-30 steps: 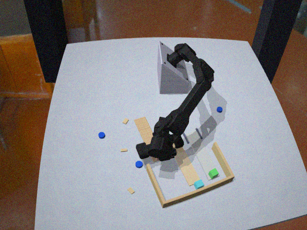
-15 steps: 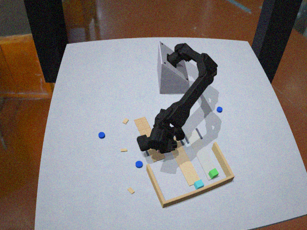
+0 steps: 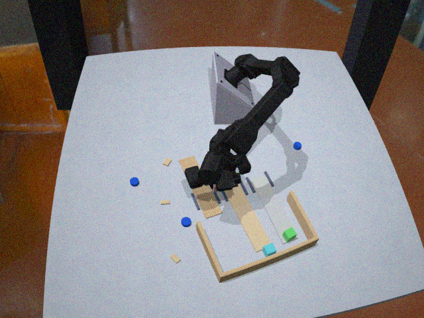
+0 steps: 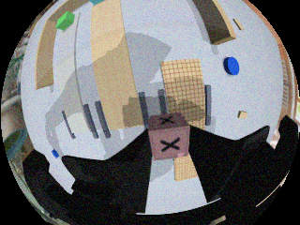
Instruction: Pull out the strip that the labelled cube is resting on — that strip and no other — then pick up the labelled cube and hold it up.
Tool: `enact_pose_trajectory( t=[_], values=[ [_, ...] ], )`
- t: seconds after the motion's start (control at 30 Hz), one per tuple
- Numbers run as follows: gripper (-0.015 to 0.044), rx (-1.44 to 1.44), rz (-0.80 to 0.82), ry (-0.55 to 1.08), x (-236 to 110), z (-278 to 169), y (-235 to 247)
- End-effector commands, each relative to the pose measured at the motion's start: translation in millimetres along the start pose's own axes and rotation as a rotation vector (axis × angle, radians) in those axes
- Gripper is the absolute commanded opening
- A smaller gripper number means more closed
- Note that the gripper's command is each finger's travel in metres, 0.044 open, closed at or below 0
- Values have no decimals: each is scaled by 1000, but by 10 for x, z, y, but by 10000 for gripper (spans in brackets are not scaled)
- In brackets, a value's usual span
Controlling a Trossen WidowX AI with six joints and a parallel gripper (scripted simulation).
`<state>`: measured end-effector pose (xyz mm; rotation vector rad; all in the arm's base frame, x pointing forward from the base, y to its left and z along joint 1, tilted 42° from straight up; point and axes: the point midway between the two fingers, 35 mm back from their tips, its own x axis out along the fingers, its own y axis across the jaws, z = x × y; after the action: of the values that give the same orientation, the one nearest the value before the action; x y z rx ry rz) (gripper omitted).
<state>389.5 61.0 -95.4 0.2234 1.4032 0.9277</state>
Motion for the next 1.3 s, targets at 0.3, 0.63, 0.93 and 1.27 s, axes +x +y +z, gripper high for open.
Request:
enact_pose_trajectory(
  t=[0.3, 0.63, 0.93, 1.27],
  values=[
    [0, -4, -8, -3, -46, -326, 148],
    [0, -3, -8, -2, -38, -625, 303],
    [0, -2, -7, -1, -25, -860, 431],
    [0, -2, -8, 0, -387, -860, 430]
  ],
)
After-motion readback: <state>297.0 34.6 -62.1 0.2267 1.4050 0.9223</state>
